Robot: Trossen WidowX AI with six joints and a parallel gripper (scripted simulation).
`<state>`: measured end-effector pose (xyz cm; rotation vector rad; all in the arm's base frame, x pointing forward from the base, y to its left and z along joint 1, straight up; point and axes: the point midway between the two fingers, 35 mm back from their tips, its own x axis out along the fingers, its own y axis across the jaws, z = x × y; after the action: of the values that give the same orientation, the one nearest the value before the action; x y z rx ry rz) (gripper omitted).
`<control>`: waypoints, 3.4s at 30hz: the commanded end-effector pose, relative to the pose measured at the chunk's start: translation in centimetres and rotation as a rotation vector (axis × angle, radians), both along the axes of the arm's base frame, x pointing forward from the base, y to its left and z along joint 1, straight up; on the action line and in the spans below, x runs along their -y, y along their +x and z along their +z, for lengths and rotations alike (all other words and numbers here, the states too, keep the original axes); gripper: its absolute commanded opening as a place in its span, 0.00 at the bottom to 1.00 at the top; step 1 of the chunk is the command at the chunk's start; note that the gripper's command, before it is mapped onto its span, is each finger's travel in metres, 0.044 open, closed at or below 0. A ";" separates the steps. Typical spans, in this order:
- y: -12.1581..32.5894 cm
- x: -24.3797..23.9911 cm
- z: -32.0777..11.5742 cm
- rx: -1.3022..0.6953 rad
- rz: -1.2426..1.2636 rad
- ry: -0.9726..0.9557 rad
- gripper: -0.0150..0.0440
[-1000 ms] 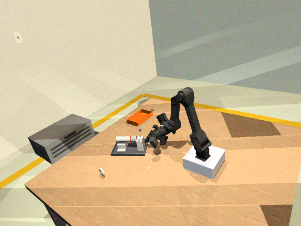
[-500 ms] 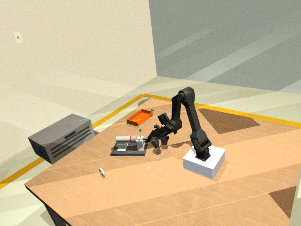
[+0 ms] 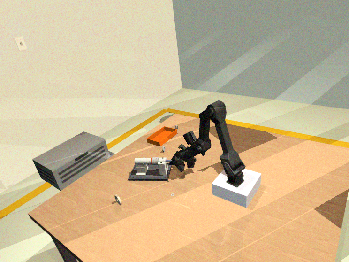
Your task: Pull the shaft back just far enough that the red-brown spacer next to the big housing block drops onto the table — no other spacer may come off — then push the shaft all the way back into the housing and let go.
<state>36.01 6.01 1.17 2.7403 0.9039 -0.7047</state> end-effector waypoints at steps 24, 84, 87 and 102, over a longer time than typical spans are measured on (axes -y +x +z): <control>-0.3 0.2 0.0 0.002 0.003 -0.002 0.25; -0.8 0.6 0.0 0.001 0.003 -0.002 0.25; -0.8 0.6 0.0 0.001 0.003 -0.002 0.25; -0.9 0.7 0.0 0.001 0.003 -0.002 0.25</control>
<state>35.14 5.36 1.13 2.7398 0.9035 -0.7059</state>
